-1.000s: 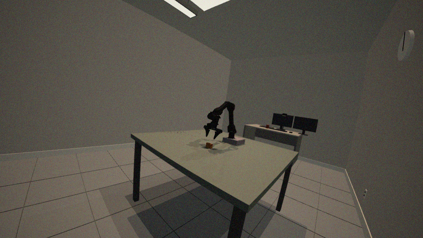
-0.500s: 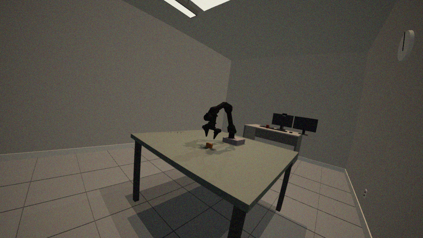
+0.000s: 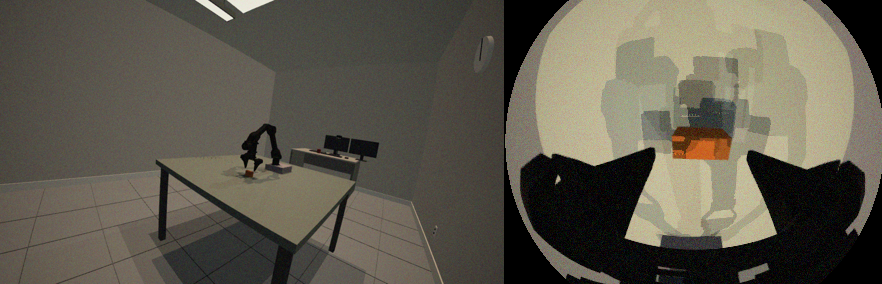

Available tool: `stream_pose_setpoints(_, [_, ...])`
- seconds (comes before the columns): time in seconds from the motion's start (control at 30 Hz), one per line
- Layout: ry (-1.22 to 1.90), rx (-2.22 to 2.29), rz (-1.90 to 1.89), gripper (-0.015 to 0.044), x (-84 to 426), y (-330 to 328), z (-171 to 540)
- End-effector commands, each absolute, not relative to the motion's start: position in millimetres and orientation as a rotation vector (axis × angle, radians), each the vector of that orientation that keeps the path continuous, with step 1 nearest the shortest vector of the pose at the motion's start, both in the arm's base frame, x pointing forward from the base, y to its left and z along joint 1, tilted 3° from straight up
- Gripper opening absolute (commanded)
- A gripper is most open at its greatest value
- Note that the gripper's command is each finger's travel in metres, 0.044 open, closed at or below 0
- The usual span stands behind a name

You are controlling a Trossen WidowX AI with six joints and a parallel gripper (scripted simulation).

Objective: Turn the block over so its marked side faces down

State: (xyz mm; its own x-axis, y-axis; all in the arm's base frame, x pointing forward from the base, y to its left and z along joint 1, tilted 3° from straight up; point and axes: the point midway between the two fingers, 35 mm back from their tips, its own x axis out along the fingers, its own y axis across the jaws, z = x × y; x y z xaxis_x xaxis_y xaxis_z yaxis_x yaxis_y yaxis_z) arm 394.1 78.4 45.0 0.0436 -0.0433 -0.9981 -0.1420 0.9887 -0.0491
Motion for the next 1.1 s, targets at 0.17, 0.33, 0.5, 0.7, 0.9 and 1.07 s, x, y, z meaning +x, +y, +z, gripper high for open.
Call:
stream_pose_setpoints(0.17, [1.531, -0.148, 0.079, 0.044, 394, 78, 29])
stream_pose_setpoints(0.33, [1.531, -0.148, 0.079, 0.044, 394, 78, 21])
stream_pose_setpoints(0.5, [1.531, -0.148, 0.079, 0.044, 394, 77, 16])
stream_pose_setpoints(0.7, [1.531, -0.148, 0.079, 0.0282, 394, 77, 16])
stream_pose_setpoints(0.9, [1.531, -0.148, 0.079, 0.0242, 394, 77, 16])
stream_pose_setpoints(1.07, [1.531, -0.148, 0.079, 0.0209, 394, 77, 16])
